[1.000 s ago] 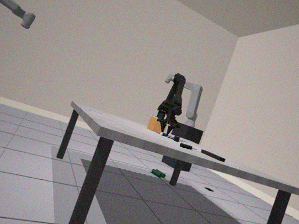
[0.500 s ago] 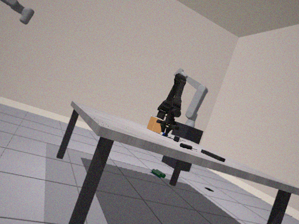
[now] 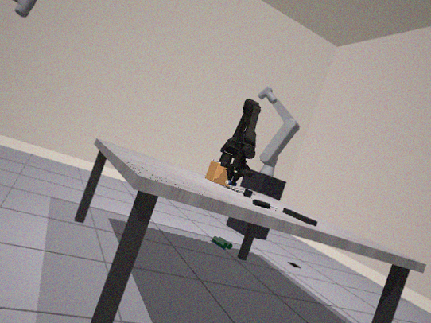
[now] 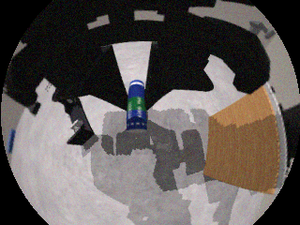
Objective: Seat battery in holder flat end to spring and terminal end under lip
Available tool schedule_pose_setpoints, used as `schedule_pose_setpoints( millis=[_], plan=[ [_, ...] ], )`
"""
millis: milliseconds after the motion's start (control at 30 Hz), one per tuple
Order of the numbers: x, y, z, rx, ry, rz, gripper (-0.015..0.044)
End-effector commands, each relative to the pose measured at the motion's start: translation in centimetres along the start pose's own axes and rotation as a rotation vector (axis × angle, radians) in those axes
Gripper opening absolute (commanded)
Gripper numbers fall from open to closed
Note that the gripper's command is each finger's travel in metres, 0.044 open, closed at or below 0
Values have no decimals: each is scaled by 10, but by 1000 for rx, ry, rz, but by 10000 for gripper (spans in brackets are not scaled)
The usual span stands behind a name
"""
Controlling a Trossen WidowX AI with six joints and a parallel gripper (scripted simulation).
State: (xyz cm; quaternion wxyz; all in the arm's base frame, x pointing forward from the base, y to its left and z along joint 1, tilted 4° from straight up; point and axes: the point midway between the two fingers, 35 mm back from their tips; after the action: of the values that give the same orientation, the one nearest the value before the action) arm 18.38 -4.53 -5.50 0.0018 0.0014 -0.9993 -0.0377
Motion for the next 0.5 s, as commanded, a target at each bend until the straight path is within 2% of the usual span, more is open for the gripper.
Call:
schedule_pose_setpoints(
  millis=[0, 200, 467],
  plan=[
    [-4, -1, -22, 6, -15, -2, 78],
    [-6, -1, -31, 6, -15, -25, 78],
    [-52, 5, -45, 9, -17, -284, 78]
  ],
)
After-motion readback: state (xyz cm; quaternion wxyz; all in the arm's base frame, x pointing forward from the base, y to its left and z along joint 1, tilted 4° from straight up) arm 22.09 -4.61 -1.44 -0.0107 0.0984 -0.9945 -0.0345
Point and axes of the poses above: the point midway between the two fingers, 35 mm back from their tips, its own z axis out along the fingers, its own x axis across the jaws, y = z × x, and after that the axes turned 11 degrees about z, right-handed
